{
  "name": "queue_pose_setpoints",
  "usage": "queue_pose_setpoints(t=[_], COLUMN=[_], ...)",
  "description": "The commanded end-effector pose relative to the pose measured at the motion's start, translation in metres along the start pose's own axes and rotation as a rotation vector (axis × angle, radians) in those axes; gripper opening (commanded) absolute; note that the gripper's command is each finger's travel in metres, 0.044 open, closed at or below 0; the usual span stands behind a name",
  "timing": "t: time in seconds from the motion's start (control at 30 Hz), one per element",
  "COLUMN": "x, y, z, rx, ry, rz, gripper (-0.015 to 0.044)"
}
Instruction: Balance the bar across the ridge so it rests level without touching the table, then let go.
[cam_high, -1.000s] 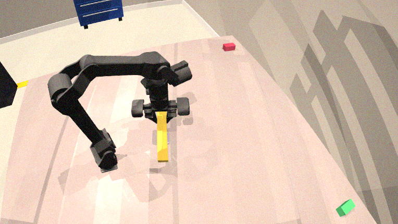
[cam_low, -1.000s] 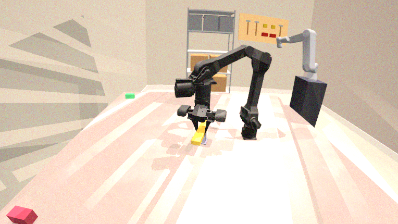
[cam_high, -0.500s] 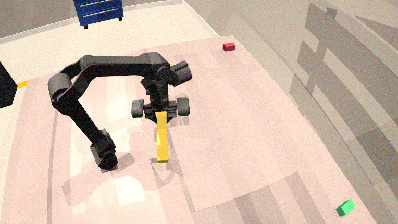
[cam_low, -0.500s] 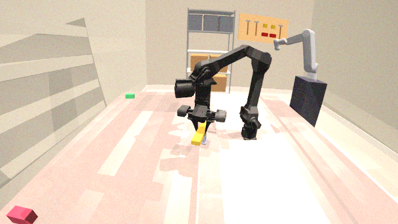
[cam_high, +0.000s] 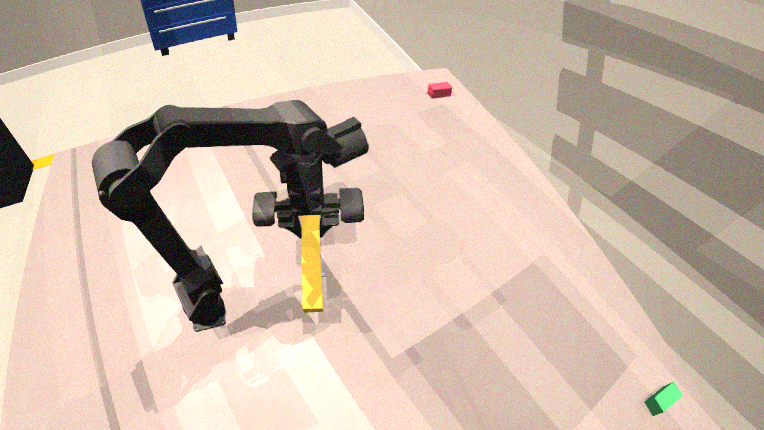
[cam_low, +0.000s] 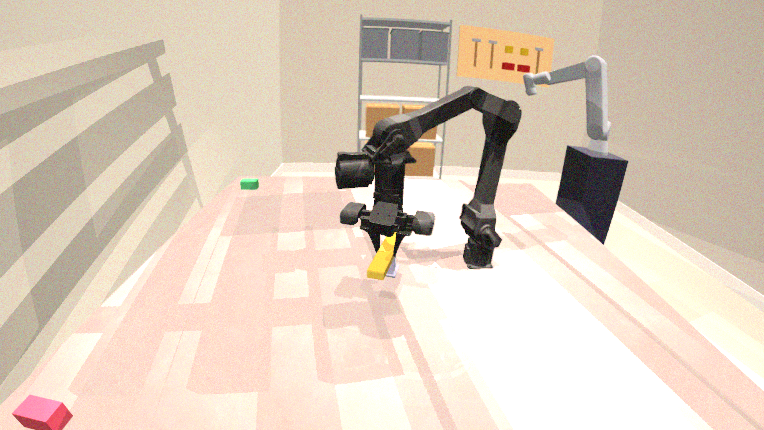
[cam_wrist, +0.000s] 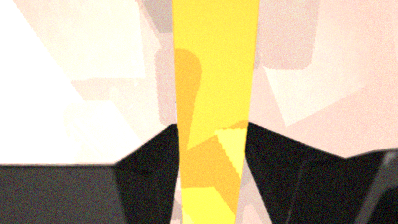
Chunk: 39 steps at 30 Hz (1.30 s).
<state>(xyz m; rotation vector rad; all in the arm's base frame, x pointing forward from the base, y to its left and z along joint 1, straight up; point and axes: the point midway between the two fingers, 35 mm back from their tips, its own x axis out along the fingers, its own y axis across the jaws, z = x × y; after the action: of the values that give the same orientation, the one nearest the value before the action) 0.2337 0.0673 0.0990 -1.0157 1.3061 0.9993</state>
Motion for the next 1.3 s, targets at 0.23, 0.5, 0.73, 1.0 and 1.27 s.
queue_pose_setpoints(t=[0.23,0.5,0.73,1.0,1.27], x=[0.0012,0.0019,0.0024,0.0031,0.0038], y=[0.0000,0.0000,0.0000,0.0002,0.0003], z=[0.0005,0.0004,0.0004,0.0004,0.0003], rx=[-0.001,-0.001,-0.001,-0.001,-0.001], ry=[-0.003,-0.003,-0.003,-0.003,-0.003], rz=[0.001,0.001,0.001,0.001,0.001], gripper=[0.0000,0.0000,0.0000,0.0000,0.0000])
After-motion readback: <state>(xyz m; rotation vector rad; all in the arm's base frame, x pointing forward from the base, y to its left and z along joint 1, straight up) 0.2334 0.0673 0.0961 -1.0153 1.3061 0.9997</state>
